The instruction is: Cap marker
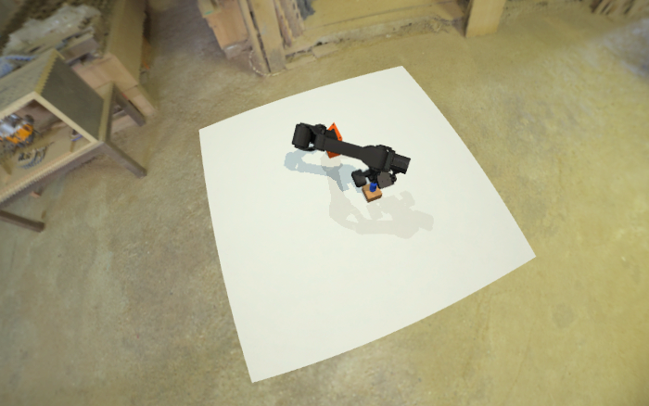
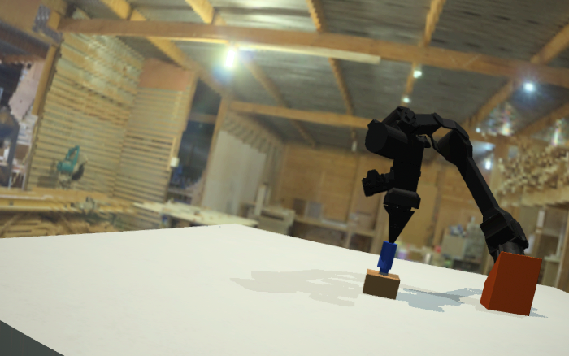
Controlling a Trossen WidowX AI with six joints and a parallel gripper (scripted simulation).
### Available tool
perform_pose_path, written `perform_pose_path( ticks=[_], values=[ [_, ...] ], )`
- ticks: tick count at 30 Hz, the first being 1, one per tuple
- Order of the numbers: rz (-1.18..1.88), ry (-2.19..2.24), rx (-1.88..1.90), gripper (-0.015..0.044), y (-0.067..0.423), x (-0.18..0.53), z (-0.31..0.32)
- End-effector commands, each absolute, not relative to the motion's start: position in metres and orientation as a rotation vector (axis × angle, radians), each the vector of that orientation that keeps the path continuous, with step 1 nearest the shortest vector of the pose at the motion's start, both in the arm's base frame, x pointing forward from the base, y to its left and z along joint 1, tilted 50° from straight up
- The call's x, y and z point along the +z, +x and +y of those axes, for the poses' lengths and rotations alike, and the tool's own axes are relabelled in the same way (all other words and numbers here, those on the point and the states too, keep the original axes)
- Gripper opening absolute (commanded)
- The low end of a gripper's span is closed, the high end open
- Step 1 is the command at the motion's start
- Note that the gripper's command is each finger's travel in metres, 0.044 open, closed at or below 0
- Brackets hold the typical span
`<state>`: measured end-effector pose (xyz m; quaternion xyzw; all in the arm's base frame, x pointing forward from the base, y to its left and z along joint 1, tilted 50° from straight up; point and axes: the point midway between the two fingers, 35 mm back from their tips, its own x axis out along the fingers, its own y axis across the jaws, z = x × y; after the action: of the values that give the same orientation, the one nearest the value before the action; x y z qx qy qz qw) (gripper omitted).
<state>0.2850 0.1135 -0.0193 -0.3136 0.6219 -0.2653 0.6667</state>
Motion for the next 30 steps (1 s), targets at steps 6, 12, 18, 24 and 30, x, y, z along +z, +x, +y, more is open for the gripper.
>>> perform_pose_path(
  ticks=[6,12,18,24,30],
  values=[
    [1.402,-0.709,-0.597,0.0000,0.285,-0.018,0.116],
    [1.408,-0.707,-0.594,0.0000,0.281,0.026,0.168],
    [1.409,-0.708,-0.595,0.0000,0.277,0.040,0.181],
    [1.409,-0.708,-0.595,0.0157,0.277,0.040,0.181],
    [1.409,-0.708,-0.595,0.0315,0.277,0.040,0.181]
  ],
)
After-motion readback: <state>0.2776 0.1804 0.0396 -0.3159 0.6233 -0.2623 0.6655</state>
